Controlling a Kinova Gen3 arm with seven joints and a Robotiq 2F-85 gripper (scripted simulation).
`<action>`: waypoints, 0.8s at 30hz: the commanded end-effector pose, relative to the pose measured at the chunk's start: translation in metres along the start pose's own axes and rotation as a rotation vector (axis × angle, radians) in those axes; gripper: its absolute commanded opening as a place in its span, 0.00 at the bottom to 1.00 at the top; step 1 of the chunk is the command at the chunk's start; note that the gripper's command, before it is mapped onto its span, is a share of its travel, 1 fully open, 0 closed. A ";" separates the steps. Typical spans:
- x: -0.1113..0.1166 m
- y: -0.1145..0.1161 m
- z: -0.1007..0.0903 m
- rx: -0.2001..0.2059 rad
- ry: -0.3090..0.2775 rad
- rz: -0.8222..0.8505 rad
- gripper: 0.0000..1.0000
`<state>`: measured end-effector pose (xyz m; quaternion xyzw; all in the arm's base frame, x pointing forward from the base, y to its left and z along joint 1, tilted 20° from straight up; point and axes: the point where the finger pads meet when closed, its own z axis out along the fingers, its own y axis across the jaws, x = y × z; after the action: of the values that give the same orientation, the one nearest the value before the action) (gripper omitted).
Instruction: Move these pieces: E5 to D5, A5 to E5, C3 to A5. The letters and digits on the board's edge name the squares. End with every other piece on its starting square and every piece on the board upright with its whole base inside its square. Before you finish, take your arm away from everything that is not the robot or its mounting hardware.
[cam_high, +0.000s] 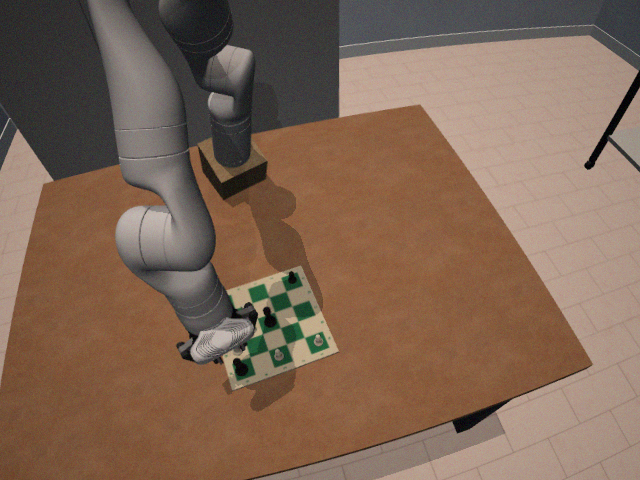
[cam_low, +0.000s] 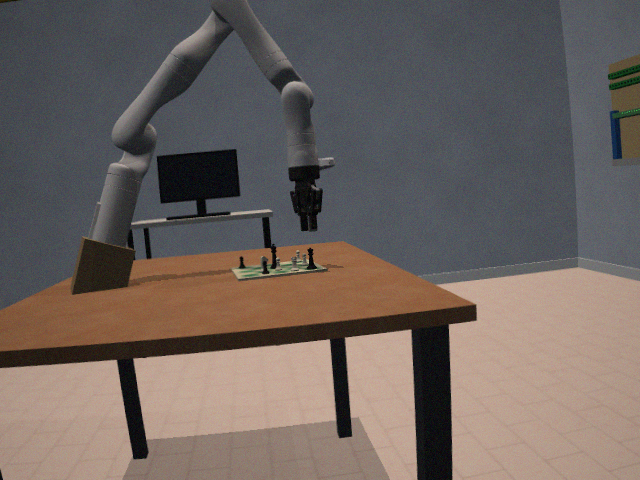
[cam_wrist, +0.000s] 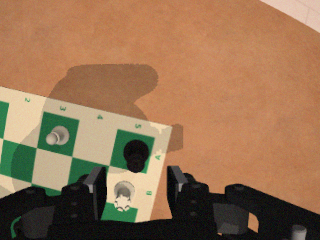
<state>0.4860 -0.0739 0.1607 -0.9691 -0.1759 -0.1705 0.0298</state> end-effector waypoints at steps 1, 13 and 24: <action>-0.001 -0.001 0.005 0.003 -0.003 0.000 0.41; 0.000 -0.001 0.022 0.003 -0.003 0.000 0.41; 0.000 -0.001 0.030 0.003 -0.003 0.000 0.41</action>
<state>0.4948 -0.0702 0.1342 -0.9691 -0.1760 -0.1699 0.0302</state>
